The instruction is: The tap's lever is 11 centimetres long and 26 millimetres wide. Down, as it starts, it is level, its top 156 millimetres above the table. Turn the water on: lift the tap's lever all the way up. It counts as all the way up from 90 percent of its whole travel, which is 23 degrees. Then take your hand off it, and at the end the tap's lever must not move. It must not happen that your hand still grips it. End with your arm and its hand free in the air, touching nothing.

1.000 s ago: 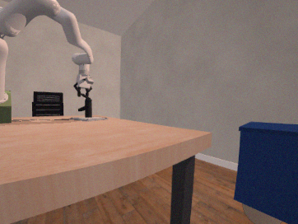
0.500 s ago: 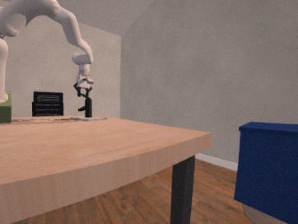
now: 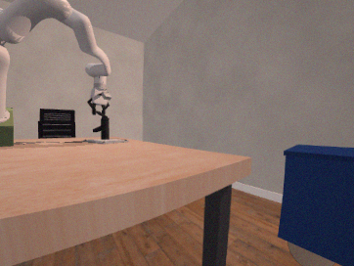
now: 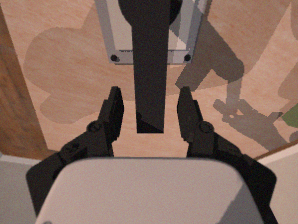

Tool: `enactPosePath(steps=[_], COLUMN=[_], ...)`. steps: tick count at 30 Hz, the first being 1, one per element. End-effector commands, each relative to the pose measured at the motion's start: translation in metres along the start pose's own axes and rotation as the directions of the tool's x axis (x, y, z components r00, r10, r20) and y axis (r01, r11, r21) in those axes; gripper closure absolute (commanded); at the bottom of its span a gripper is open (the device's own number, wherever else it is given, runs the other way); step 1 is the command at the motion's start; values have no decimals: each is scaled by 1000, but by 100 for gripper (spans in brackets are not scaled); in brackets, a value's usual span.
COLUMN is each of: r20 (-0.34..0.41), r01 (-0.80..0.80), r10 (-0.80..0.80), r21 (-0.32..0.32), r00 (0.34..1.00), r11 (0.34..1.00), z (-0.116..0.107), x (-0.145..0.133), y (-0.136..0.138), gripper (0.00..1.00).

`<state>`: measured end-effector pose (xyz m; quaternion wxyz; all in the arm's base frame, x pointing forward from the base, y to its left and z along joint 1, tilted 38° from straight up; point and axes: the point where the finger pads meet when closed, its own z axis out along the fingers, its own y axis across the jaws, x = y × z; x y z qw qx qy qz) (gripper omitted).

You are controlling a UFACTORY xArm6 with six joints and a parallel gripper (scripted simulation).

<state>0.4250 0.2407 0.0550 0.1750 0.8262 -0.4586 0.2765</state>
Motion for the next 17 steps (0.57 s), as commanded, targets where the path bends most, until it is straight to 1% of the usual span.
enactPosePath(steps=[1, 6, 12, 17], r20=[1, 1, 1, 1], r01=[-1, -1, -1, -1], r10=[1, 1, 1, 1], r21=[4, 4, 4, 4], r00=[1000, 1000, 1000, 1000], r11=[1000, 1000, 1000, 1000], z=[-2, -6, -17, -17], x=[0, 0, 0, 0], y=[-1, -1, -1, -1], gripper=[36, 36, 36, 36])
